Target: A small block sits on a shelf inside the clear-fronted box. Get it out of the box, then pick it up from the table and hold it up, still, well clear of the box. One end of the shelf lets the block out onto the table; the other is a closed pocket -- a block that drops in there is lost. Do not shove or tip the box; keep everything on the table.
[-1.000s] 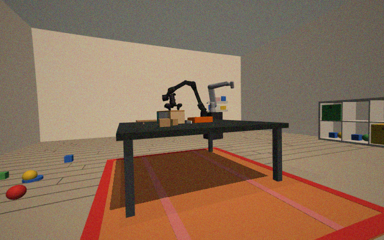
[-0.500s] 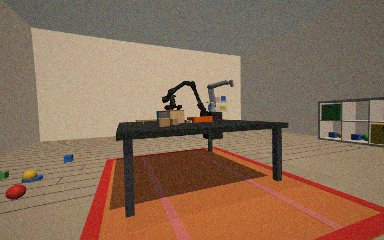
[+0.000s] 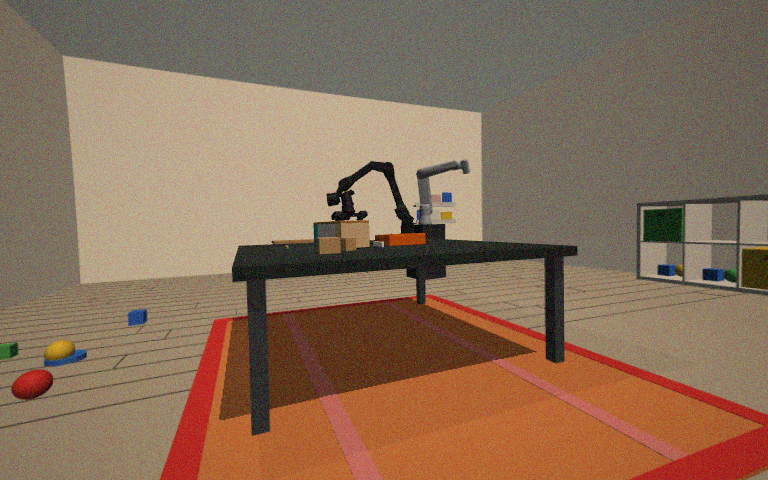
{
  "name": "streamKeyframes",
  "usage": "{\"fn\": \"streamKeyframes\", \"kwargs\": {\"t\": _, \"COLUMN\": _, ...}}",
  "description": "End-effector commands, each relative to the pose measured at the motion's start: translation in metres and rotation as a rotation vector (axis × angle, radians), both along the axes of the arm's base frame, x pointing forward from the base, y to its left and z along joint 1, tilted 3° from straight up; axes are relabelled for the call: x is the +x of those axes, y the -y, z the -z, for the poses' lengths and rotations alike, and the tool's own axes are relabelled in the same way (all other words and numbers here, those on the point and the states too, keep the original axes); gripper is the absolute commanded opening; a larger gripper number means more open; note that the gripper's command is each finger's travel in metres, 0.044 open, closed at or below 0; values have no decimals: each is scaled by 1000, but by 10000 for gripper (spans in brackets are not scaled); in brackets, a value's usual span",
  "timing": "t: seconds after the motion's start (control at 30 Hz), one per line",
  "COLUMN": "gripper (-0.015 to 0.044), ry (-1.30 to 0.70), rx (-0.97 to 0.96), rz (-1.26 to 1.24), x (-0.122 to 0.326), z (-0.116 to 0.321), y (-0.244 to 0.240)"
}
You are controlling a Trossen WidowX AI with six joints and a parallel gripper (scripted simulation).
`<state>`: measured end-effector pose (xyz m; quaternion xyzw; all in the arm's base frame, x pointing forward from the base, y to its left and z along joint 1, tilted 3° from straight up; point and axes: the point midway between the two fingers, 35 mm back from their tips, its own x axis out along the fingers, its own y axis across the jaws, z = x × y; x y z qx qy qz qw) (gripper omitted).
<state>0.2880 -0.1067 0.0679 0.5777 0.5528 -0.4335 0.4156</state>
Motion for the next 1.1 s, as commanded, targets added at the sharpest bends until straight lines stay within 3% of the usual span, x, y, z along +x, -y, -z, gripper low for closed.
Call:
{"fn": "streamKeyframes", "kwargs": {"t": 0.0, "gripper": 400, "ry": 16, "rx": 1, "rz": -5, "x": 2, "z": -3, "y": -12}}
{"fn": "streamKeyframes", "kwargs": {"t": 0.7, "gripper": 400, "ry": 16, "rx": 5, "rz": -5, "x": 5, "z": 0, "y": -66}}
{"fn": "streamKeyframes", "kwargs": {"t": 1.07, "gripper": 400, "ry": 16, "rx": 4, "rz": -5, "x": 7, "z": -1, "y": -50}}
